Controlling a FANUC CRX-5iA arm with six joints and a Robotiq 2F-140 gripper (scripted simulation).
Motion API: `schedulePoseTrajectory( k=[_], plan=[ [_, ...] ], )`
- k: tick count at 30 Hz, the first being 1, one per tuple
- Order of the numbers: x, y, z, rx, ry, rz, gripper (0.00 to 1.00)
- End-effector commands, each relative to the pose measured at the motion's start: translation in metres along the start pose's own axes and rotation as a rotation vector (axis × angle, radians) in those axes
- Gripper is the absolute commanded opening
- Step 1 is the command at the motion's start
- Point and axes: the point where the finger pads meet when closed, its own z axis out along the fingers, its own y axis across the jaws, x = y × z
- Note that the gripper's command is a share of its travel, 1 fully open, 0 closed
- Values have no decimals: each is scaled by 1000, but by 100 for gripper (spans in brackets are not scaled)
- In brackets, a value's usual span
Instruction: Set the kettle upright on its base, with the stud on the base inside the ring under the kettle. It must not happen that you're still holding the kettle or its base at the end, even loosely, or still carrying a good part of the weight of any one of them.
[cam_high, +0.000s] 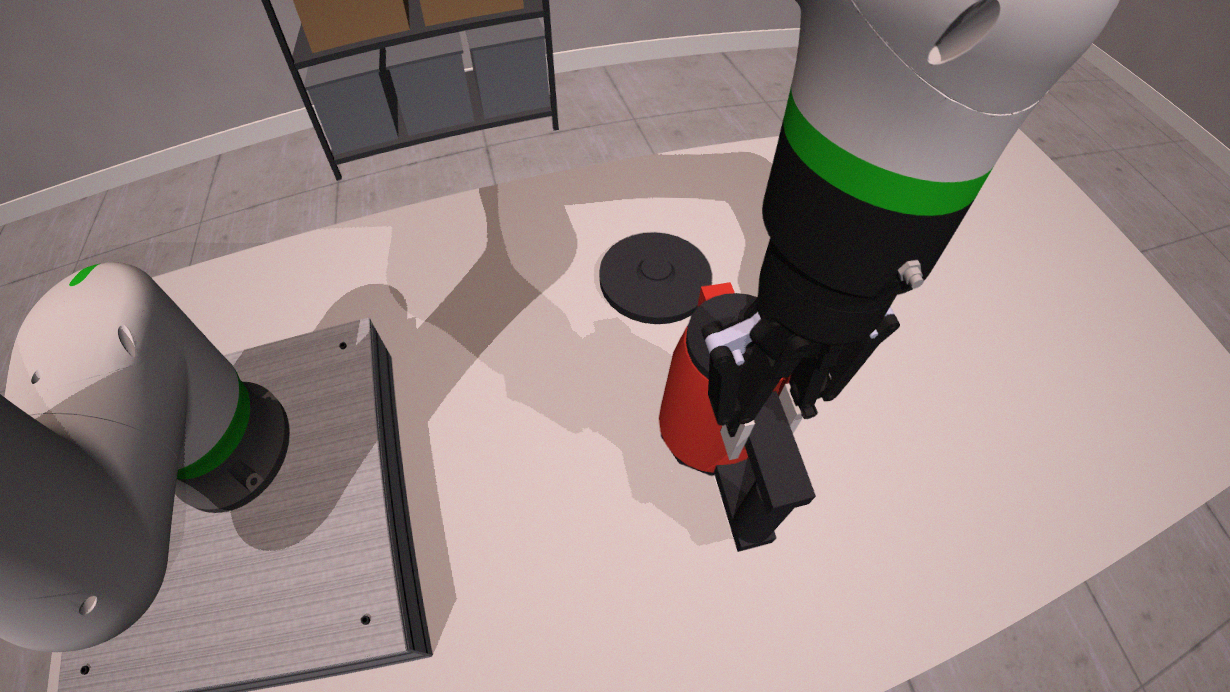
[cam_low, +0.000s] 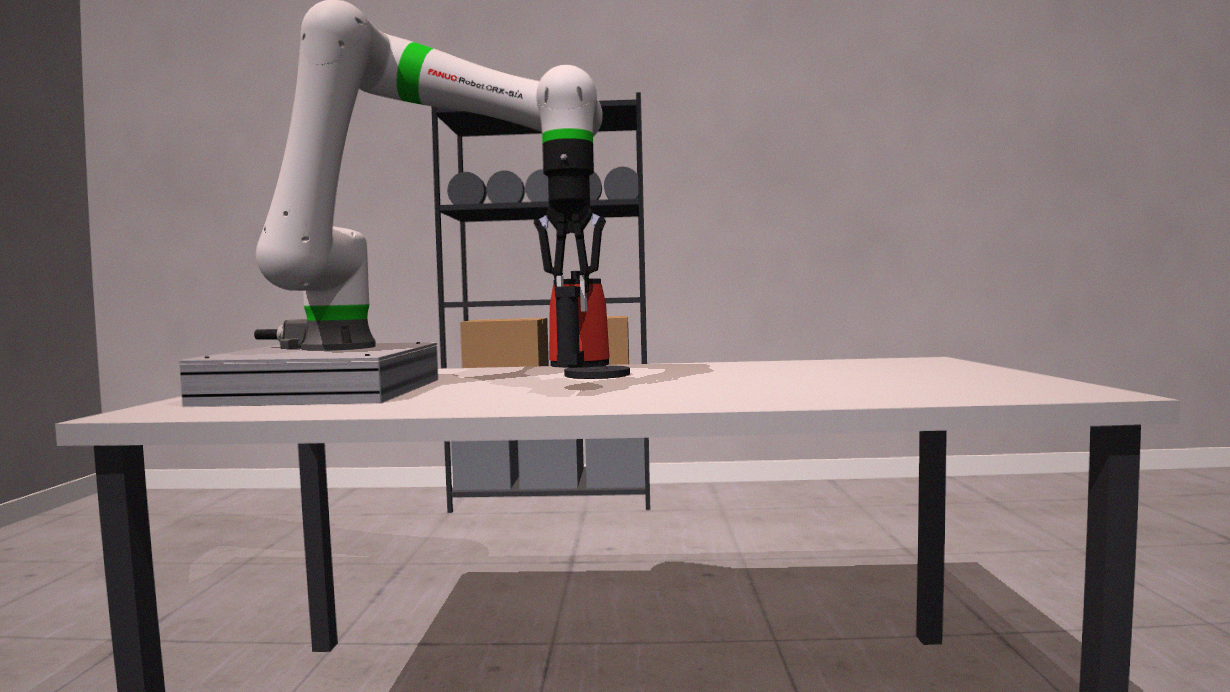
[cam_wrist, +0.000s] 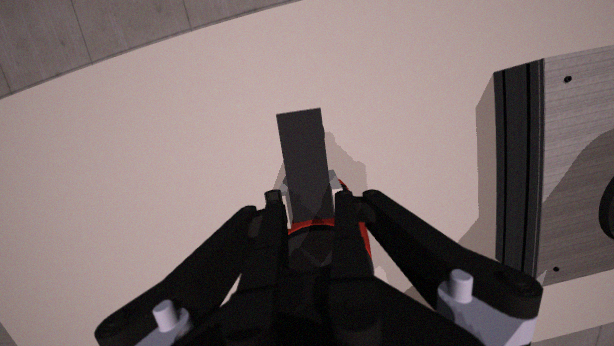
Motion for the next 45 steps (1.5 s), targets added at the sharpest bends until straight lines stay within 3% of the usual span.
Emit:
schedulePoseTrajectory(
  k=[1,45],
  plan=[
    [-9,0,0,1,0,0,0],
    [-138,-1,0,1,0,0,0]
  ],
)
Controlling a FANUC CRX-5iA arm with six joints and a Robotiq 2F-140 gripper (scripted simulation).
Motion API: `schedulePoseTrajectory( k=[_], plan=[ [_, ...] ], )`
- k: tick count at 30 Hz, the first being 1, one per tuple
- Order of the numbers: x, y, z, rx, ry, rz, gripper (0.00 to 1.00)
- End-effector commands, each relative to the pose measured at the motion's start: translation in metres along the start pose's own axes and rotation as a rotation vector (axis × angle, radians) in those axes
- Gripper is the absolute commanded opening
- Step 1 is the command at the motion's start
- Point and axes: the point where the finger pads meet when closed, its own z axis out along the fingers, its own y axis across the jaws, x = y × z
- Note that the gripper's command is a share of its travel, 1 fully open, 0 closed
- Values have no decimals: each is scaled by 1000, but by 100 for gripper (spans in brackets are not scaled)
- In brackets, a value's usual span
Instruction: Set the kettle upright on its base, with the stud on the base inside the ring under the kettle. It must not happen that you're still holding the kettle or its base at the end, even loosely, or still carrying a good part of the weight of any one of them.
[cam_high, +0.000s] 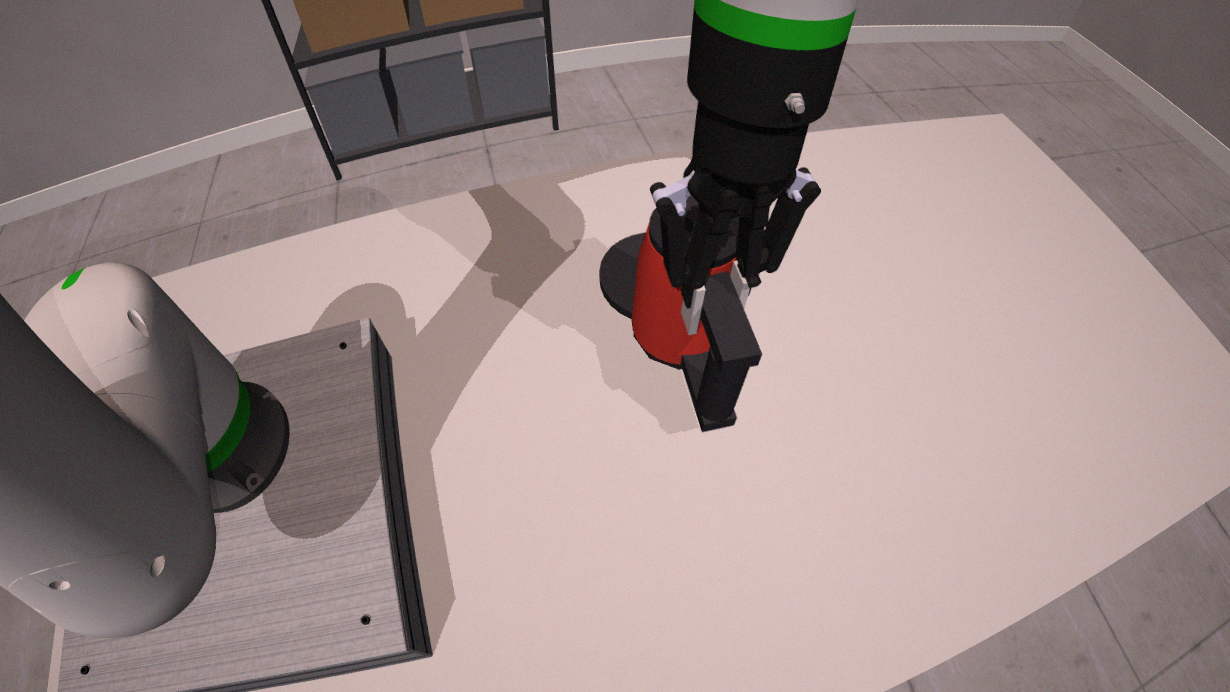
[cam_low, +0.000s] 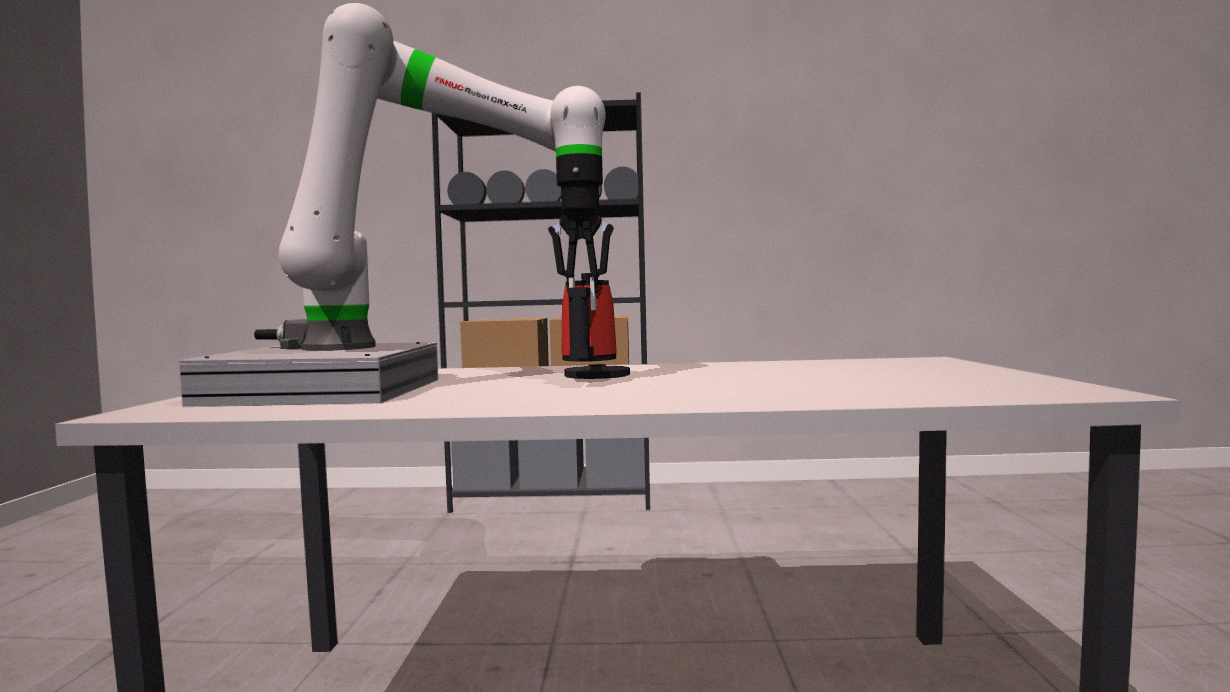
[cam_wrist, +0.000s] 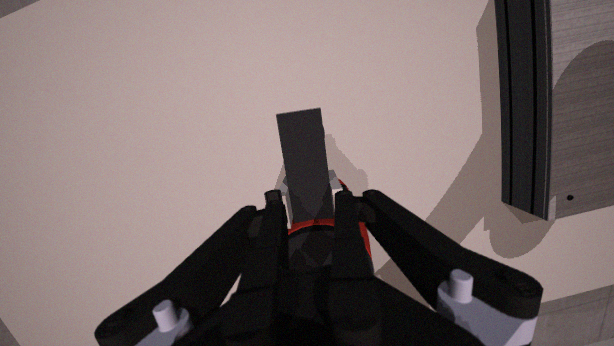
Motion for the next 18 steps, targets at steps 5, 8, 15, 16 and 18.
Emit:
schedulePoseTrajectory(
  k=[5,8,15,16,18],
  plan=[
    [-23,0,0,1,1,1,0],
    [-34,0,0,1,1,1,0],
    [-56,0,0,1,1,1,0],
    [-59,-1,0,1,1,1,0],
    [-59,-1,0,1,1,1,0]
  ],
)
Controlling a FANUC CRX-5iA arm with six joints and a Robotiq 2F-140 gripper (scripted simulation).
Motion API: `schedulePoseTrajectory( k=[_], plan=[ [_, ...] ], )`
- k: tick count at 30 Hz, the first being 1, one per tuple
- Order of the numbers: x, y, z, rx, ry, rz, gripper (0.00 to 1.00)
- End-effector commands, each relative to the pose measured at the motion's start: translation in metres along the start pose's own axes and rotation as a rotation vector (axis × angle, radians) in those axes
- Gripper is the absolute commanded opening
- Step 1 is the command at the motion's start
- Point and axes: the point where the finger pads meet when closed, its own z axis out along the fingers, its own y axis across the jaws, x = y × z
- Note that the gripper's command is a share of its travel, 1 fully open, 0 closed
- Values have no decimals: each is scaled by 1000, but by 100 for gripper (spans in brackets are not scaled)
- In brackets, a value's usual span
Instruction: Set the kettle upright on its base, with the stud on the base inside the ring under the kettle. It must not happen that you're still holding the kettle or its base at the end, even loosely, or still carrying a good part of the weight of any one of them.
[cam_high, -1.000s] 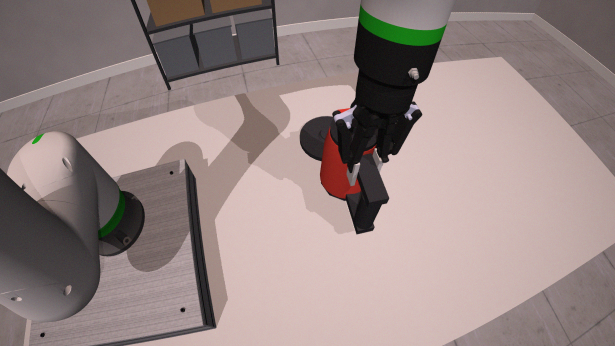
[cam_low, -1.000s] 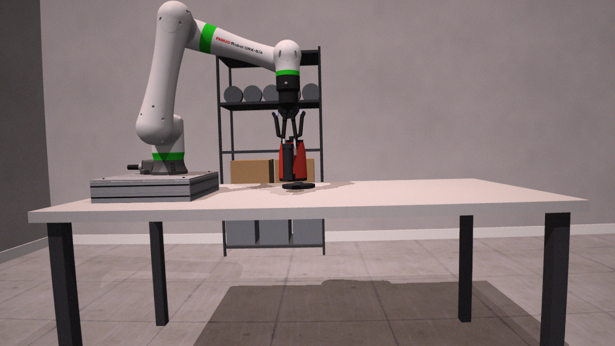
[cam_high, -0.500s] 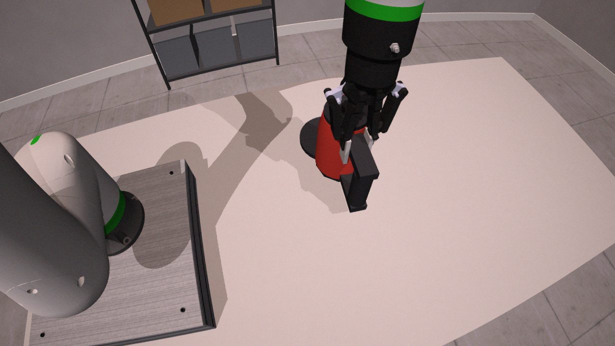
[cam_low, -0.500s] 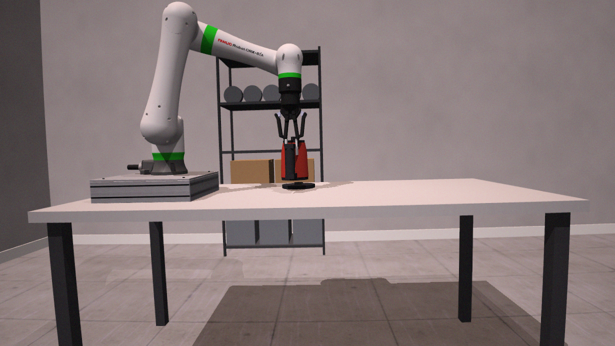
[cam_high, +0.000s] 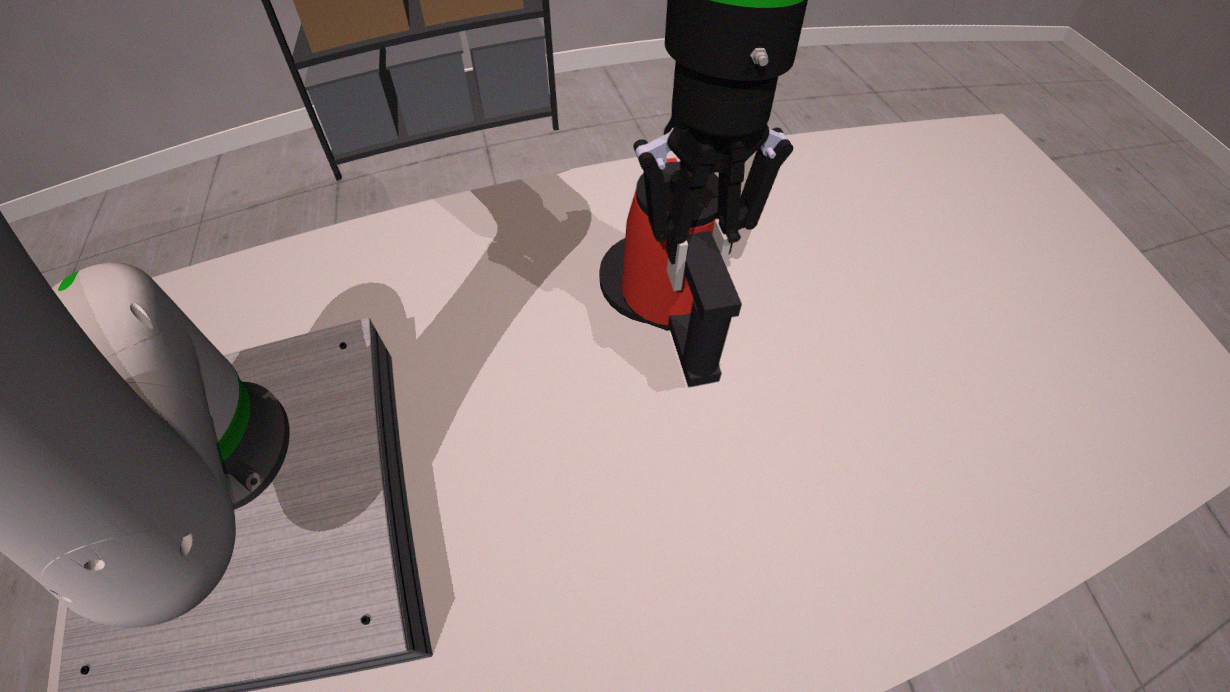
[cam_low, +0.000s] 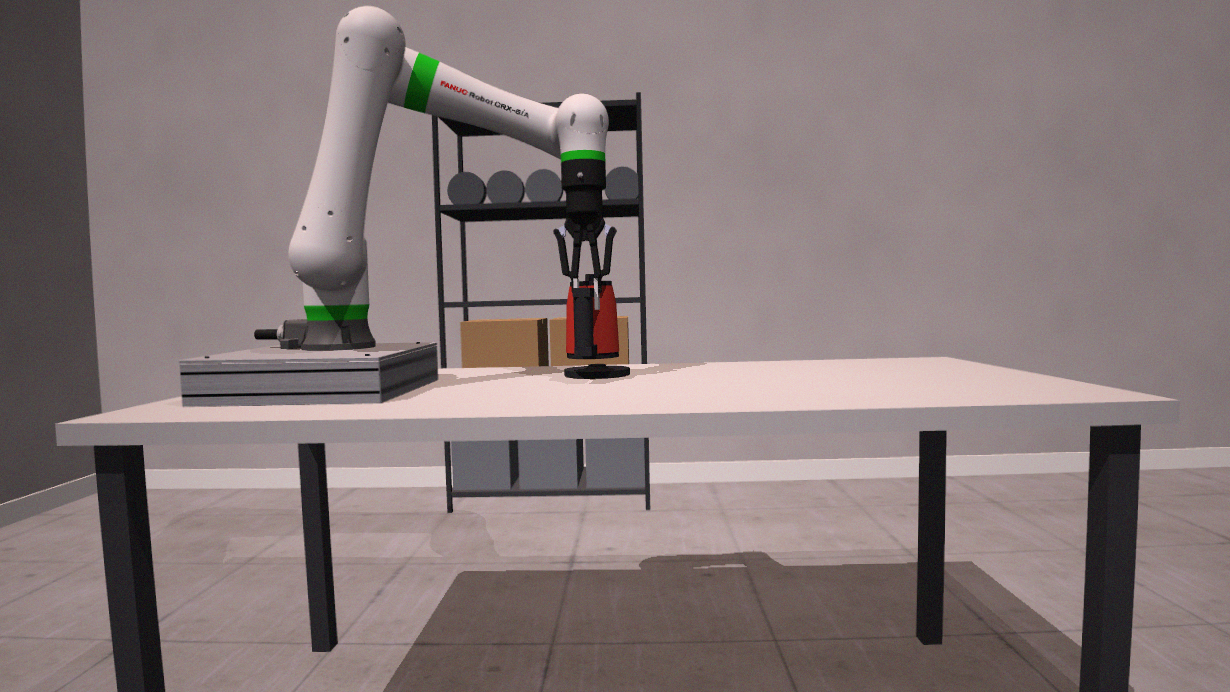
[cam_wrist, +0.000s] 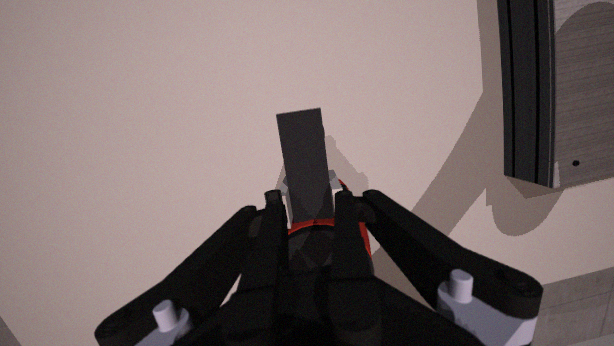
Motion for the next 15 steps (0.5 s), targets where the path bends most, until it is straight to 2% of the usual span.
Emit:
schedulePoseTrajectory(
  k=[1,15],
  plan=[
    [-8,0,0,1,0,0,0],
    [-41,0,0,1,0,0,0]
  ],
)
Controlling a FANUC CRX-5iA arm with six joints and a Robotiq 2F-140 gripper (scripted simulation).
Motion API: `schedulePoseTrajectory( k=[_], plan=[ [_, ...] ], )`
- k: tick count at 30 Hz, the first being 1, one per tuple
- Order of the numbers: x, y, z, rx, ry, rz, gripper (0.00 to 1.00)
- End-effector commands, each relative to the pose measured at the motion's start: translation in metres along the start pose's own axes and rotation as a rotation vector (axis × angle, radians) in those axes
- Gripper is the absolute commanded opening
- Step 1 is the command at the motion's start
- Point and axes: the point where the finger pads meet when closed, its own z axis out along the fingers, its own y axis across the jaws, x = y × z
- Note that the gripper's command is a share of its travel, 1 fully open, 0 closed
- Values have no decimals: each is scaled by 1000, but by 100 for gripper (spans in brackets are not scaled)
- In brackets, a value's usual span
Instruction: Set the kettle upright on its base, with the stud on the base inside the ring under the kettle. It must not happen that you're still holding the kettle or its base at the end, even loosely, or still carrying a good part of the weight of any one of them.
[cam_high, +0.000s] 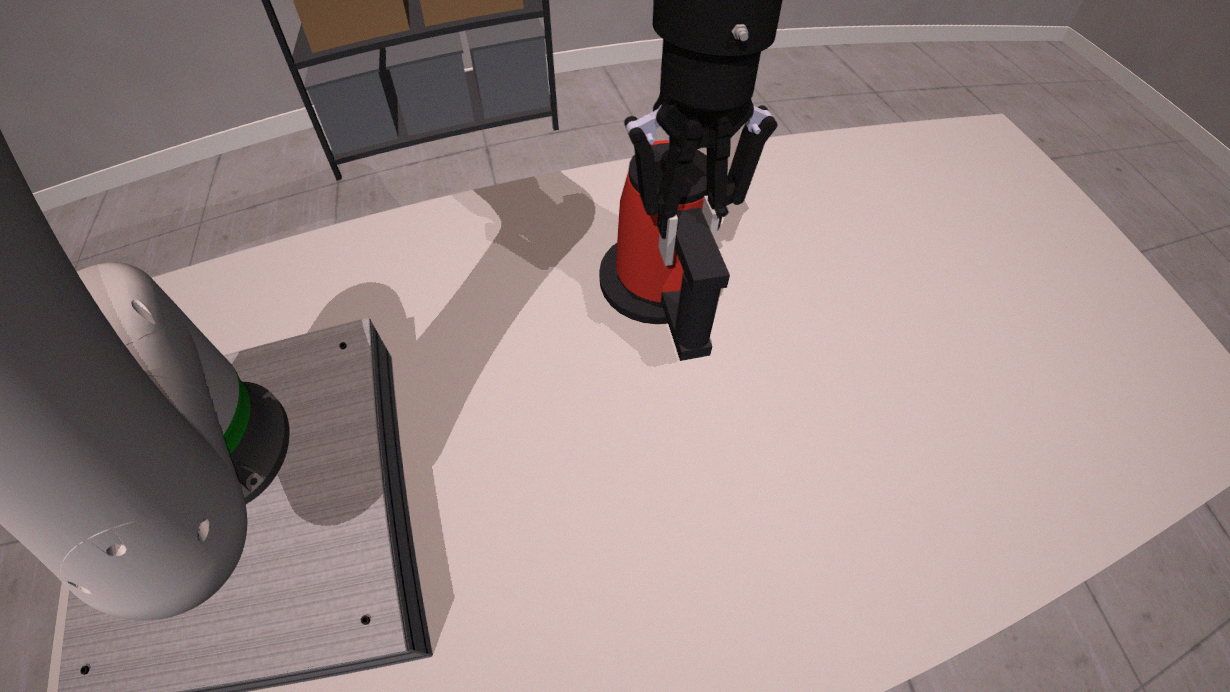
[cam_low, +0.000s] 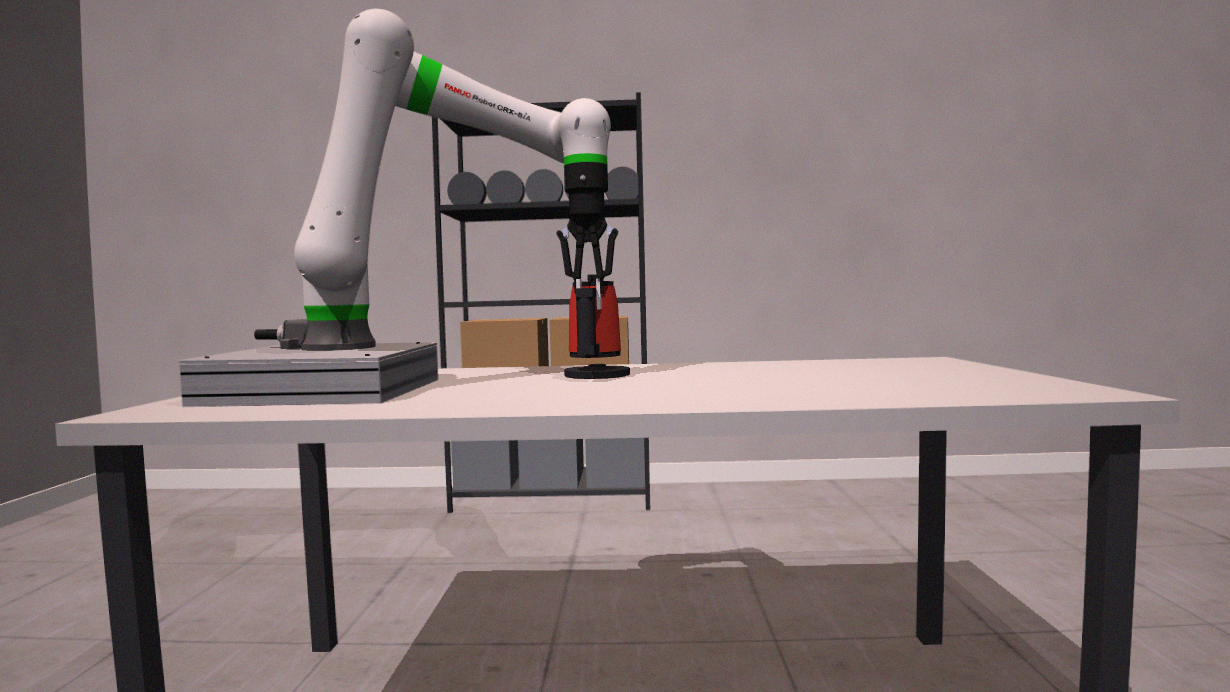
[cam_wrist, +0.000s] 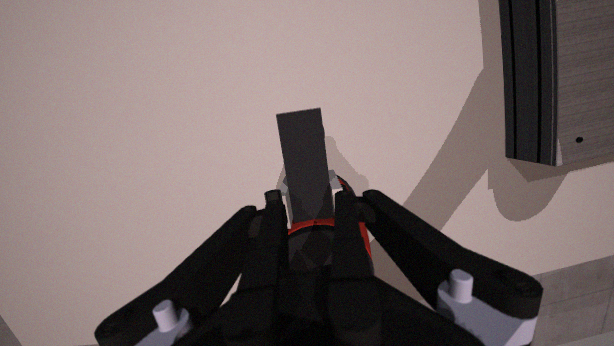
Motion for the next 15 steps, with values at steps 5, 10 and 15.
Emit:
schedulePoseTrajectory(
  k=[5,10,15],
  plan=[
    [-12,0,0,1,0,0,0],
    [-18,0,0,1,0,0,0],
    [-23,0,0,1,0,0,0]
  ],
)
